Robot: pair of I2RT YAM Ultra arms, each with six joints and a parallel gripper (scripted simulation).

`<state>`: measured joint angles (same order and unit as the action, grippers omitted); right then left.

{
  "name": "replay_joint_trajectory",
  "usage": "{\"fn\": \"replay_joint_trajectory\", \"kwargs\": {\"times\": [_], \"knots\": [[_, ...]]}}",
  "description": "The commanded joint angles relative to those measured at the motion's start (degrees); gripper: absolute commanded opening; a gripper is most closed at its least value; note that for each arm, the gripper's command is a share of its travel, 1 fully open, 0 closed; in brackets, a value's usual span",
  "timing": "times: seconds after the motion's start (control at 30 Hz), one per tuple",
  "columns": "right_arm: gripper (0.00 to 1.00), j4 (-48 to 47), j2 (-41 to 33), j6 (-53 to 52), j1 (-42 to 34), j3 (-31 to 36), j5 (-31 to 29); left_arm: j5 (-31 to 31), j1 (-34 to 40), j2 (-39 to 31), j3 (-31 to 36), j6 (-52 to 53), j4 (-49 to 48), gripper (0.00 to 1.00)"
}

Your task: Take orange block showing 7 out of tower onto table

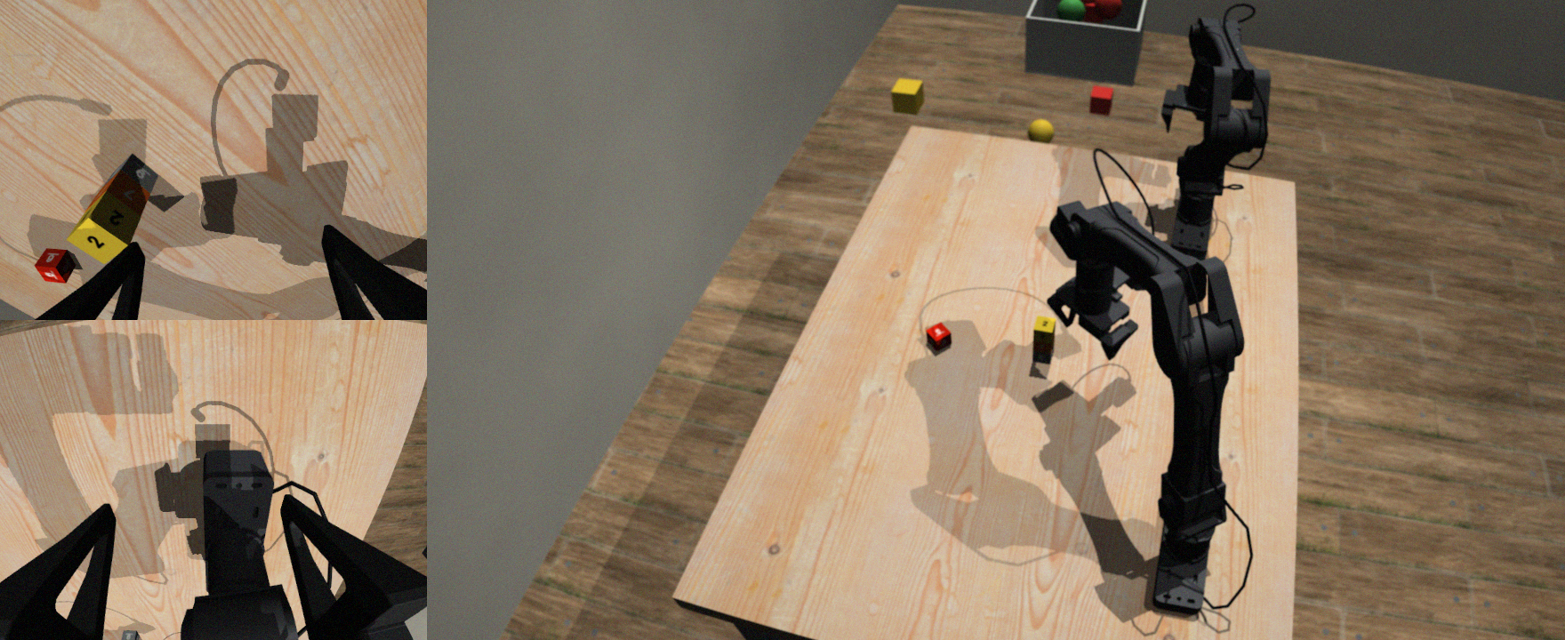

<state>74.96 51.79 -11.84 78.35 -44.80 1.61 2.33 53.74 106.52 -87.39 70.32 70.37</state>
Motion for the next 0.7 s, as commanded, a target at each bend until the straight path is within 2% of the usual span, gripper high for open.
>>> {"fn": "replay_joint_trajectory", "kwargs": {"times": [0.0, 0.53, 0.67], "knots": [[1.0, 0.0, -0.3, 0.0, 0.0, -0.4, -0.1, 0.4, 0.0, -1.1, -0.8, 0.0, 0.1, 1.0], [1.0, 0.0, -0.3, 0.0, 0.0, -0.4, -0.1, 0.4, 0.0, -1.1, -0.8, 0.0, 0.1, 1.0], [1.0, -1.0, -0.3, 0.7, -0.6, -0.4, 0.7, -3.3, 0.6, -0.6, -0.2, 0.9, -1.5, 1.0]]}}
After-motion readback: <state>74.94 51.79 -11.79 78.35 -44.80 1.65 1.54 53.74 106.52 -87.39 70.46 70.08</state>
